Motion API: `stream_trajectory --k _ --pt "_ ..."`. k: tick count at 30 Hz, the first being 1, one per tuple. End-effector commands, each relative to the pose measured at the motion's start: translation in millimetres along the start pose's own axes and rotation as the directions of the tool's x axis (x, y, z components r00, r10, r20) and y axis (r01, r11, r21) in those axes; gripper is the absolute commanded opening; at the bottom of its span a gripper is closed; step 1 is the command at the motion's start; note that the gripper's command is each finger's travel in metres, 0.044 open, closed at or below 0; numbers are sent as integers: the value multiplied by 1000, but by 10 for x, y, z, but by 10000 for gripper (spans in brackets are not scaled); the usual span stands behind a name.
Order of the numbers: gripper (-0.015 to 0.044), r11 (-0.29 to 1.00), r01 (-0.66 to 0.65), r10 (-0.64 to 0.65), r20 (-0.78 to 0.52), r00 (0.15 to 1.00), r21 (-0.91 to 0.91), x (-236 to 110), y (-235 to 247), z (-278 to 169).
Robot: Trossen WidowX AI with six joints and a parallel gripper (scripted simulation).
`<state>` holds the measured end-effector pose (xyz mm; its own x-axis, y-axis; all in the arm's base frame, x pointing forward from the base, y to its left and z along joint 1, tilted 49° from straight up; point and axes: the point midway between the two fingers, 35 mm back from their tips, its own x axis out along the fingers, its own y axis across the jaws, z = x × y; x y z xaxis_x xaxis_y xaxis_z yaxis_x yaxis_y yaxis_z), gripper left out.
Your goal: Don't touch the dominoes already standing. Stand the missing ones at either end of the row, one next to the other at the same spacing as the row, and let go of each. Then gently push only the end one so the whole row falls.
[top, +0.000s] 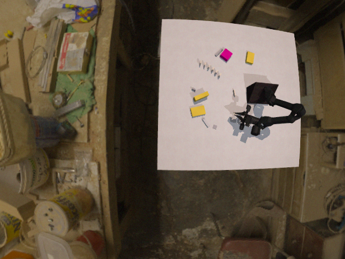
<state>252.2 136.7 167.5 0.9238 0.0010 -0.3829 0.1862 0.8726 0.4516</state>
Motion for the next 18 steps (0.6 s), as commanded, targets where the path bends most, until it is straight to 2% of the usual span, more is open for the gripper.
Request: stream_trajectory --k 1,12,18 --pt "21 996 -29 22 83 996 87 -97 -5 25" --pt "21 931 -142 48 273 961 336 -382 -89 97" --pt "21 924 -150 48 283 958 351 -400 -99 100"
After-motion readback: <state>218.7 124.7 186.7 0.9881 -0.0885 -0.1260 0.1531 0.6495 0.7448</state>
